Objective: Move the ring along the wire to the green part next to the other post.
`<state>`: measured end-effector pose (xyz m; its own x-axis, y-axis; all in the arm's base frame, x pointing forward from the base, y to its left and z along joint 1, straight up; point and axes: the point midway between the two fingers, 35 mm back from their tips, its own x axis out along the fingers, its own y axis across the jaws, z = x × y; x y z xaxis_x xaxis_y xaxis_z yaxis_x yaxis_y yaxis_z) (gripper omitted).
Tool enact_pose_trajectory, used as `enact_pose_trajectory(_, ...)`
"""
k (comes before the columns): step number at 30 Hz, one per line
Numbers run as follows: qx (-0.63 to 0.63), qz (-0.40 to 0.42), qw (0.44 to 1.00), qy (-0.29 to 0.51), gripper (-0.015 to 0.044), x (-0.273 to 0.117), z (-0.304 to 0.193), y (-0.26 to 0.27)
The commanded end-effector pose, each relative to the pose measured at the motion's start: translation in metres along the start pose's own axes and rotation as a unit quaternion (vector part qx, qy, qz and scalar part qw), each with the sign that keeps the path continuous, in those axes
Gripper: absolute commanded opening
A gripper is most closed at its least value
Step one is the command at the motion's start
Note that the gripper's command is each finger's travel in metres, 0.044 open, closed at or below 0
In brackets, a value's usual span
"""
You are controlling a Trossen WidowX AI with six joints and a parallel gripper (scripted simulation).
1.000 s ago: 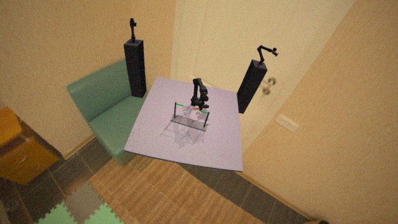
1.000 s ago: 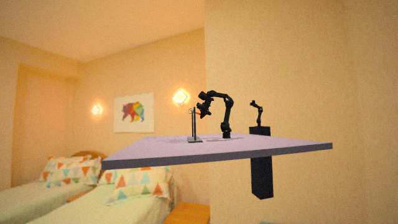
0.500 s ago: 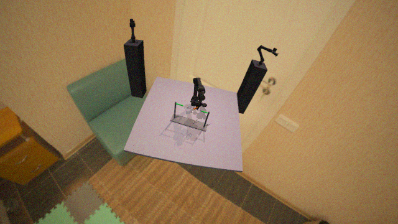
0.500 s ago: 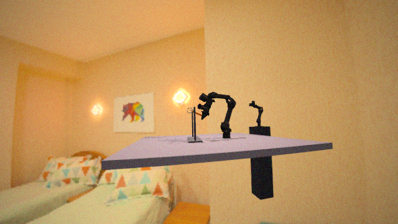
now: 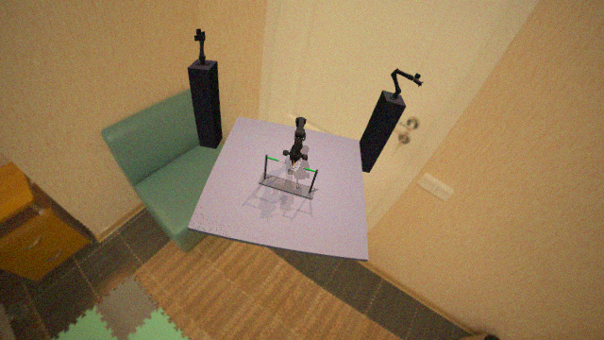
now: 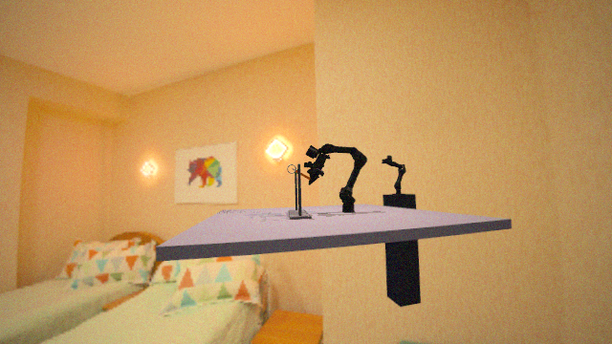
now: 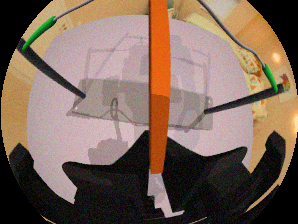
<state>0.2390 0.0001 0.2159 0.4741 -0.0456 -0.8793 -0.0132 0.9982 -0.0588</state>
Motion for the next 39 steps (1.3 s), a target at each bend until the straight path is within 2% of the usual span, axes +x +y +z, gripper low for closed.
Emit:
enact_pose_trajectory(1, -0.066, -0.002, 0.998, -0.006, -0.0150, 0.000, 0.001, -0.014)
enact_pose_trajectory(19, -0.307, -0.011, 0.951, -0.022, -0.0150, 0.001, 0.015, -0.060)
enact_pose_trajectory(29, -0.307, -0.011, 0.951, -0.026, -0.0150, 0.002, 0.008, -0.053)
enact_pose_trajectory(39, -0.228, -0.009, 0.973, -0.040, -0.0150, 0.005, -0.010, -0.027)
